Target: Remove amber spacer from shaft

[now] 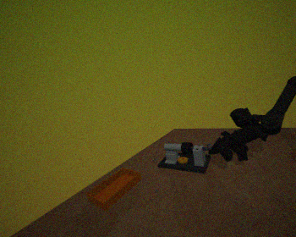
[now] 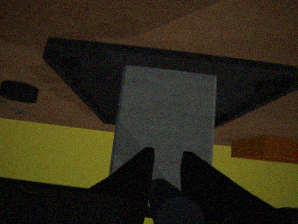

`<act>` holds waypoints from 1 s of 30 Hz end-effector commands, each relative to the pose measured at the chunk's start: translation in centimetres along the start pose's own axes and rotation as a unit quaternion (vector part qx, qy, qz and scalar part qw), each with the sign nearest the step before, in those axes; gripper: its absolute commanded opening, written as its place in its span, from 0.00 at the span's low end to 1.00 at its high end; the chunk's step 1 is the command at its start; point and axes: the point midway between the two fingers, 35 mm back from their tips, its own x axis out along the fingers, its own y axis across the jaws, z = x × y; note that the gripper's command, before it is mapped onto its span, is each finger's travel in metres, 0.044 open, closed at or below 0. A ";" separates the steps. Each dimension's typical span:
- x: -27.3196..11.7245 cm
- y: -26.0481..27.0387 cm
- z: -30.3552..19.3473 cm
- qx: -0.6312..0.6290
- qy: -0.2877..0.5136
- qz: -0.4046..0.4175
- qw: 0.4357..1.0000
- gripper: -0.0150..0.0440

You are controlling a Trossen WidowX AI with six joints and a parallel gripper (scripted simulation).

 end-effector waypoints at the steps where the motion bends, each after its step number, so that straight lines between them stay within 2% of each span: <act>1: 0.2 0.0 -0.2 0.001 0.002 -0.001 1.000 0.25; 30: 1.1 0.0 -0.8 0.001 0.002 -0.001 1.000 0.25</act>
